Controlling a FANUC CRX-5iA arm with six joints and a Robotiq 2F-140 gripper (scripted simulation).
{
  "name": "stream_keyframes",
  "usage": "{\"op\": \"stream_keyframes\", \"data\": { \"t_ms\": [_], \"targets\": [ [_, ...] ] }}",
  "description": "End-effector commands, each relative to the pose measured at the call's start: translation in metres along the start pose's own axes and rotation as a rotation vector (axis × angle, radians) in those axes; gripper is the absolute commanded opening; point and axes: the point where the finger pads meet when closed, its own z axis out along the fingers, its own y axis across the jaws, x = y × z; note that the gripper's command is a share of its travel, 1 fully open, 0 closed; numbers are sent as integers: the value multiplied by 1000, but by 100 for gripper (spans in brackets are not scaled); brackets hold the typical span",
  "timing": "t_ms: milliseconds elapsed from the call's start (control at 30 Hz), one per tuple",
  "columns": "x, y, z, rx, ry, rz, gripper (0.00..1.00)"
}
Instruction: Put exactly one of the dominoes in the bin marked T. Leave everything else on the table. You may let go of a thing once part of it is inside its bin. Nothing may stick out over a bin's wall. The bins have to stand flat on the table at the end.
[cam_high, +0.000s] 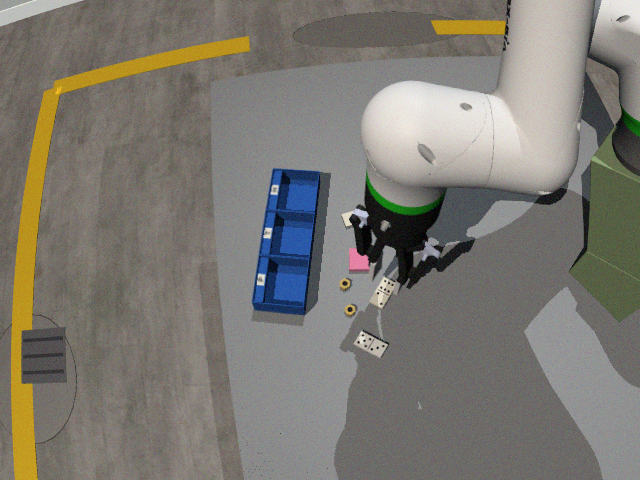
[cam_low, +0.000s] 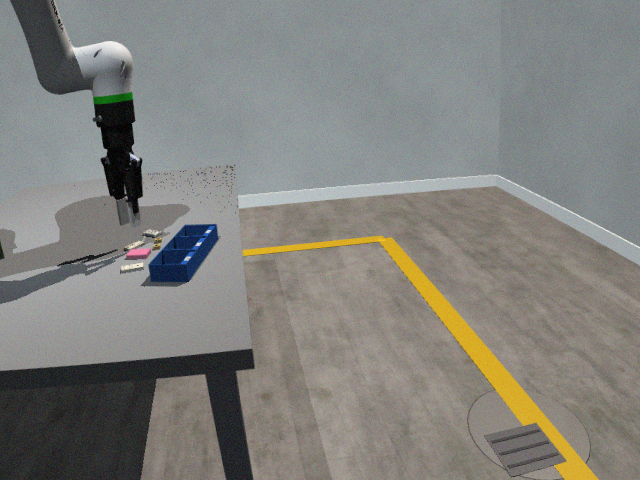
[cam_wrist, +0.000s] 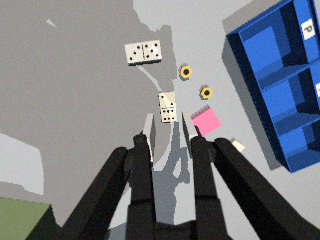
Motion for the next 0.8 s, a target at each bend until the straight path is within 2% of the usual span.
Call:
{"op": "stream_keyframes", "data": {
  "t_ms": [0, 200, 767],
  "targets": [
    [1, 1, 14, -3, 2, 0, 25],
    [1, 1, 38, -3, 2, 0, 25],
    [1, 1, 57, -3, 2, 0, 25]
  ]
}}
